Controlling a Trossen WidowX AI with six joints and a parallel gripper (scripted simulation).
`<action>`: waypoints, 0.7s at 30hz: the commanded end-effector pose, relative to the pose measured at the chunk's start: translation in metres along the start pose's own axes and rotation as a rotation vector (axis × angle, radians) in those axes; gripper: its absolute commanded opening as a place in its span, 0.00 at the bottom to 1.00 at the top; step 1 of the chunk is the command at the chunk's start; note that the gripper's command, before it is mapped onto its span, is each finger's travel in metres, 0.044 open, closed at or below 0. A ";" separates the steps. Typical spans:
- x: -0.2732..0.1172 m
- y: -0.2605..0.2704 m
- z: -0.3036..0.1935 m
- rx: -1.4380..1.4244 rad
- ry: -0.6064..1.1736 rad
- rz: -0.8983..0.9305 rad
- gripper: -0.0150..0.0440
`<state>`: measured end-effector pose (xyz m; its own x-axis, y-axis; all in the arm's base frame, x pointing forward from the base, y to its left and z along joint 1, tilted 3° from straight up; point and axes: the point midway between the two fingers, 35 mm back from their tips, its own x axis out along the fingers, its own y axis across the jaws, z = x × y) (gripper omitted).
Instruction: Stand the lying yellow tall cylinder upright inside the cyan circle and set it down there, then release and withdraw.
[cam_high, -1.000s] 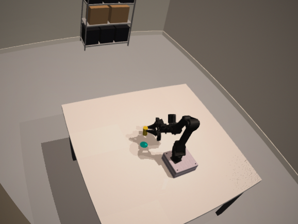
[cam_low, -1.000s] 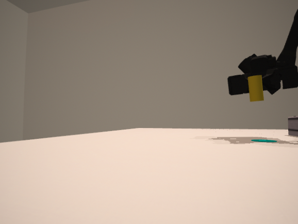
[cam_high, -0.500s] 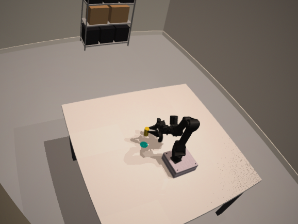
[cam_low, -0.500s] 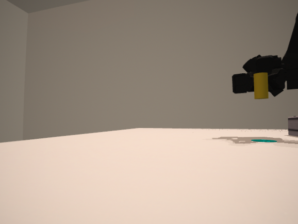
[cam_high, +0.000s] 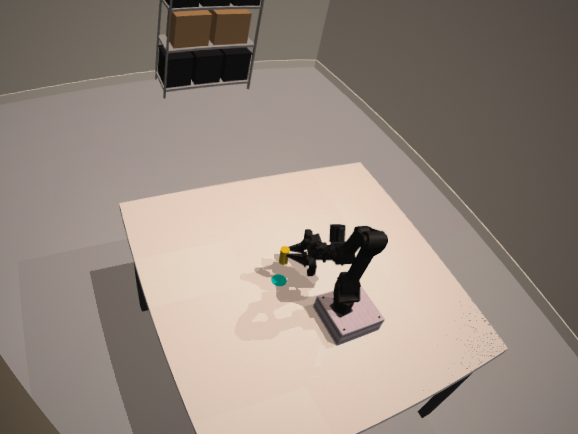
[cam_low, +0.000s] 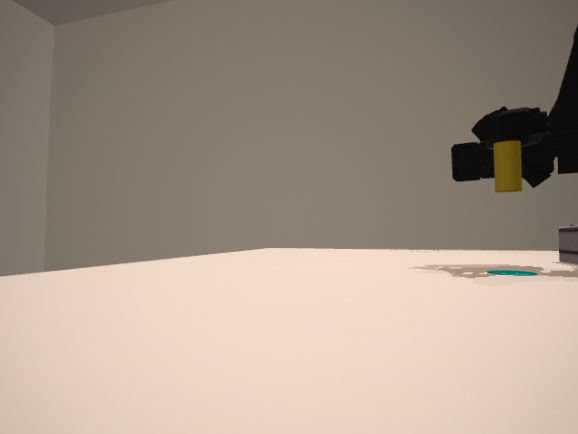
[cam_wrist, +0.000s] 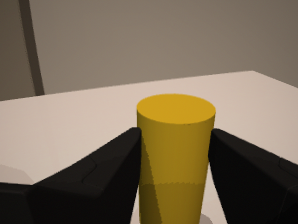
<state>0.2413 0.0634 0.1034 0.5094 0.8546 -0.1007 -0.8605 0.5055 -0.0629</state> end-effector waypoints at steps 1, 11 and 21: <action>0.000 0.000 -0.001 0.002 -0.003 0.004 0.43; 0.002 -0.004 -0.016 0.002 -0.003 0.004 0.43; 0.004 -0.007 -0.033 0.002 -0.003 0.004 0.43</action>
<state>0.2497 0.0594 0.0747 0.5095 0.8546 -0.1006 -0.8605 0.5061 -0.0588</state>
